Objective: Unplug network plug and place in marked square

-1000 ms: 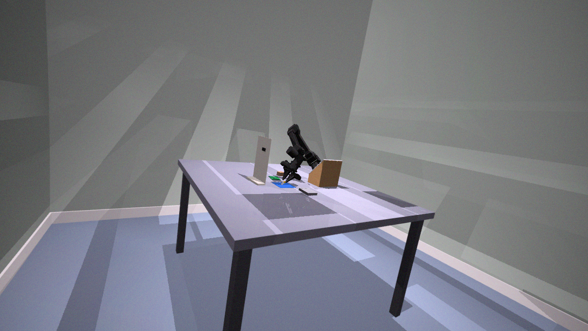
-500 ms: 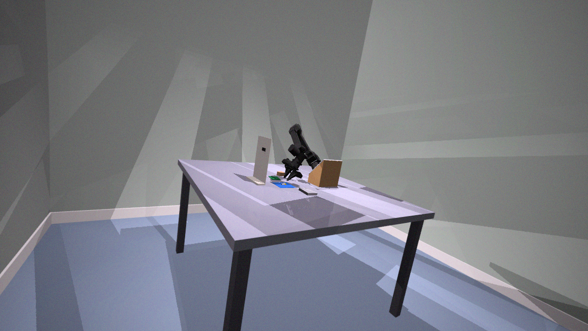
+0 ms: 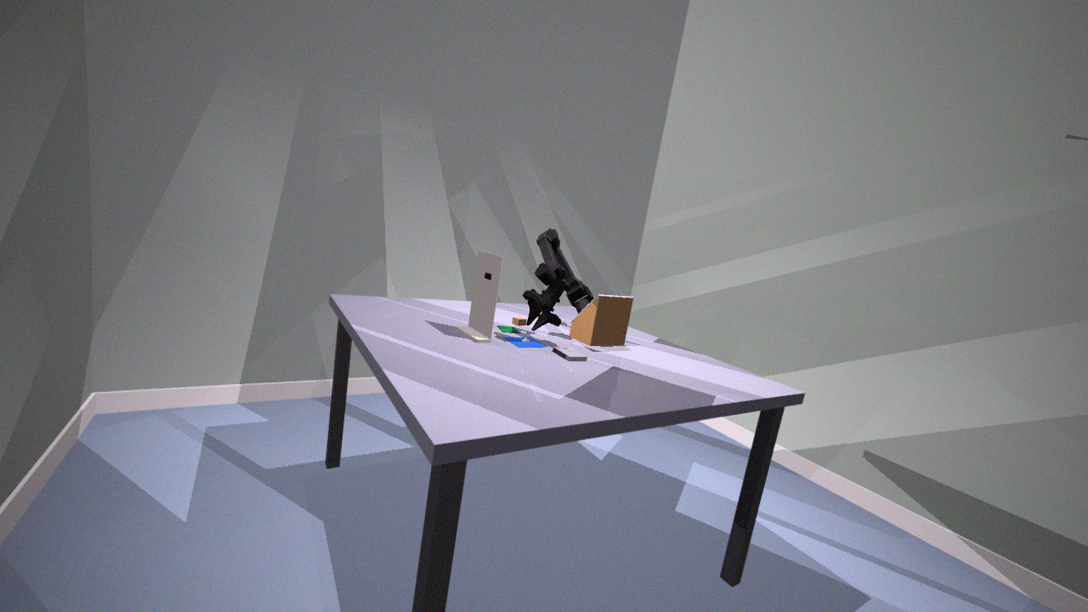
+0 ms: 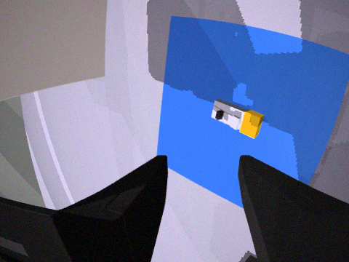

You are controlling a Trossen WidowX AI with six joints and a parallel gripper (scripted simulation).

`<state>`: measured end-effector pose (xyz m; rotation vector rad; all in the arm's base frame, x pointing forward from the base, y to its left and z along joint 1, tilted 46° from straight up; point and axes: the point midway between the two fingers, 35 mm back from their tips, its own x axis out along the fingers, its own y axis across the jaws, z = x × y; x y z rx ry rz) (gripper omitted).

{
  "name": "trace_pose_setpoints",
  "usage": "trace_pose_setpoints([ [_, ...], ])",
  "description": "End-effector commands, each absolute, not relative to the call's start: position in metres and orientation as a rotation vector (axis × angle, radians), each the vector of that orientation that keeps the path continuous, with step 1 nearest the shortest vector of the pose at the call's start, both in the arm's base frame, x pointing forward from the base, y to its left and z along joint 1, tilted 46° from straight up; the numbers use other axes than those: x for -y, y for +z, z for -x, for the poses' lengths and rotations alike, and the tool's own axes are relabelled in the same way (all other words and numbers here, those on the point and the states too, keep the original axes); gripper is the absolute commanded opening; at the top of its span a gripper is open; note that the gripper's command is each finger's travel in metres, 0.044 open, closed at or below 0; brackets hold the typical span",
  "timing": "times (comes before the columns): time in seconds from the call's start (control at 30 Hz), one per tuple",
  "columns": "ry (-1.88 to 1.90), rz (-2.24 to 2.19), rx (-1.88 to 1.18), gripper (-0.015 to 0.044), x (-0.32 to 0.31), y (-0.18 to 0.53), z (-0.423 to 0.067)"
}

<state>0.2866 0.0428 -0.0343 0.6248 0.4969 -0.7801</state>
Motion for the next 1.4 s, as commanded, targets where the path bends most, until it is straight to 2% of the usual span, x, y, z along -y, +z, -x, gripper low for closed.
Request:
trace_pose_setpoints([
  [0.0, -0.777, -0.634, -0.489, 0.0156, -0.048, -0.030, -0.289],
  [1.37, -0.776, -0.633, -0.489, 0.0156, -0.085, 0.007, -0.281],
])
